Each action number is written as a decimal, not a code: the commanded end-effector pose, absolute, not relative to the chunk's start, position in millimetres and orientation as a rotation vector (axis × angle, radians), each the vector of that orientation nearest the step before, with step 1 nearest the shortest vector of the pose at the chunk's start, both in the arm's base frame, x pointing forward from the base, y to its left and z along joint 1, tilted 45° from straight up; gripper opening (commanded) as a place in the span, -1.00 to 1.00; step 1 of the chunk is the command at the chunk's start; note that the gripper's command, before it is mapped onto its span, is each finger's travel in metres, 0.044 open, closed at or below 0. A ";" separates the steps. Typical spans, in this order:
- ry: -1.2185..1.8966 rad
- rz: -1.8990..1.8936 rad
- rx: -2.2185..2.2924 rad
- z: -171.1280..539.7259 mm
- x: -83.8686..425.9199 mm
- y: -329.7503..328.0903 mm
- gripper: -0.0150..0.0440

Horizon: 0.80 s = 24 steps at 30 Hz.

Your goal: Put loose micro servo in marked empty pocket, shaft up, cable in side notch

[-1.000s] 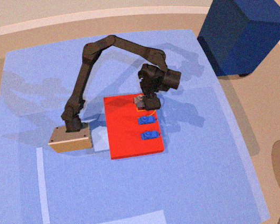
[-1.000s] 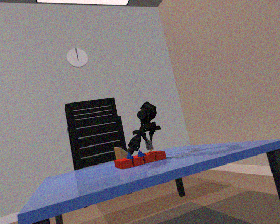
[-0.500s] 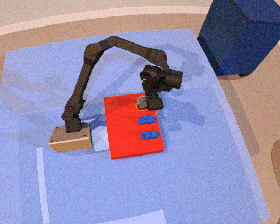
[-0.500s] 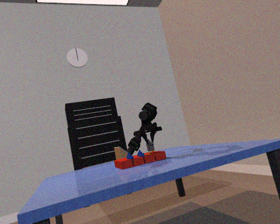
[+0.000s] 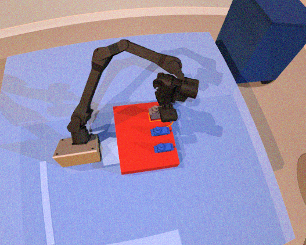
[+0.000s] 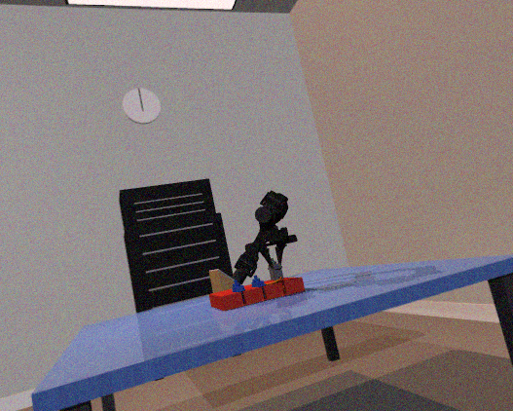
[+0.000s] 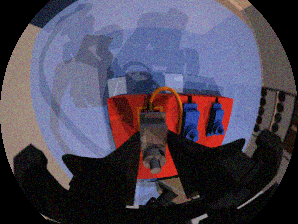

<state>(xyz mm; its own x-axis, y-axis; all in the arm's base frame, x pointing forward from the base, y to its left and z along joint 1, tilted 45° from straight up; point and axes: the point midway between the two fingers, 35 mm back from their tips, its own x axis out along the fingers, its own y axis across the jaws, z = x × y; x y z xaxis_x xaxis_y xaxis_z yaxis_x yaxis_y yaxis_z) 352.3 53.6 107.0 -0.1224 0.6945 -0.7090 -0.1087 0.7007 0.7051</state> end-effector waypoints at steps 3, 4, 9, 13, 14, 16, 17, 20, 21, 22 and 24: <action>1.552 0.730 0.504 104.6 352.1 55.6 -0.49; 1.552 0.730 0.504 103.9 352.0 56.2 -0.49; 1.552 0.730 0.504 100.5 351.4 59.7 -0.49; 1.552 0.730 0.504 97.7 351.0 62.5 -0.49; 1.552 0.730 0.504 96.9 350.8 63.2 -0.49; 1.552 0.730 0.504 96.1 350.7 64.1 -0.49; 1.552 0.730 0.504 95.5 350.6 64.6 -0.49; 1.551 0.730 0.504 93.5 350.2 66.6 -0.49; 1.551 0.731 0.504 92.7 350.1 67.4 -0.49; 1.551 0.731 0.504 92.0 350.0 68.1 -0.49; 1.551 0.731 0.504 90.6 349.8 69.4 -0.49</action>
